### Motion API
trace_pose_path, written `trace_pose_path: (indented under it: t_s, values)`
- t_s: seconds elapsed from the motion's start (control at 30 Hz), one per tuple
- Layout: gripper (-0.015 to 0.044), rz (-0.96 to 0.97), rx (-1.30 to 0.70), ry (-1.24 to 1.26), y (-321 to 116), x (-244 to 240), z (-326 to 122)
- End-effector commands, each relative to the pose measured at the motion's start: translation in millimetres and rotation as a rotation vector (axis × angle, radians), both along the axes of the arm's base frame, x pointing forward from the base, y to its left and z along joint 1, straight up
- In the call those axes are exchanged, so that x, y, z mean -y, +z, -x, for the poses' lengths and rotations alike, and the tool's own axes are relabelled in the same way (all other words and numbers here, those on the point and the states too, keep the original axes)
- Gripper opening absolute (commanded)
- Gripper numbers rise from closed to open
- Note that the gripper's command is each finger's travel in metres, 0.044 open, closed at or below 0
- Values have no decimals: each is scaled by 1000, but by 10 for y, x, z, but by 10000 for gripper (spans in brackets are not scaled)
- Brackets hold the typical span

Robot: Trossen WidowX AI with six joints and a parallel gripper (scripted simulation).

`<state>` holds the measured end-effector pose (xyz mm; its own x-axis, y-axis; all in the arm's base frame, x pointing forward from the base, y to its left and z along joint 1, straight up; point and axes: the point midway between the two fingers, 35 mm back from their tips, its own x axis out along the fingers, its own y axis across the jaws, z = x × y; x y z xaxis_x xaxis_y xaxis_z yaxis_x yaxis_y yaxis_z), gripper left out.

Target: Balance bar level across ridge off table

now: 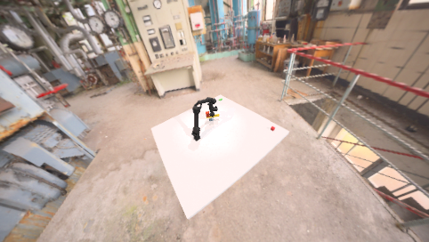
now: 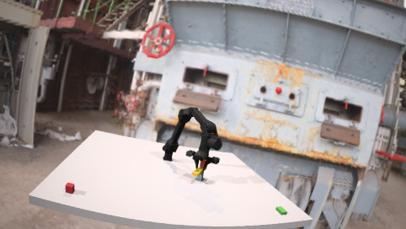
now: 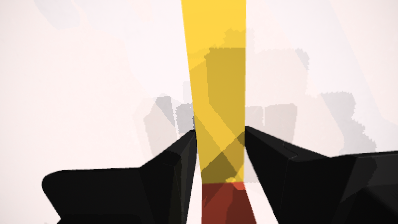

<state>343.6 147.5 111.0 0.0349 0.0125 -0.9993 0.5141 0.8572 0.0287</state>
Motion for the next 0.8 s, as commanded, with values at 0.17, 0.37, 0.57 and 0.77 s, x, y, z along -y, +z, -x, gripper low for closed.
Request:
trace_pose_path:
  t_s: [0.17, 0.37, 0.57, 0.77]
  values:
    - [185, 0, 0, 0, 0, 0, 0]
    - [185, 0, 0, 0, 0, 0, 0]
    - [238, 0, 0, 0, 0, 0, 0]
    - [395, 0, 0, 0, 0, 0, 0]
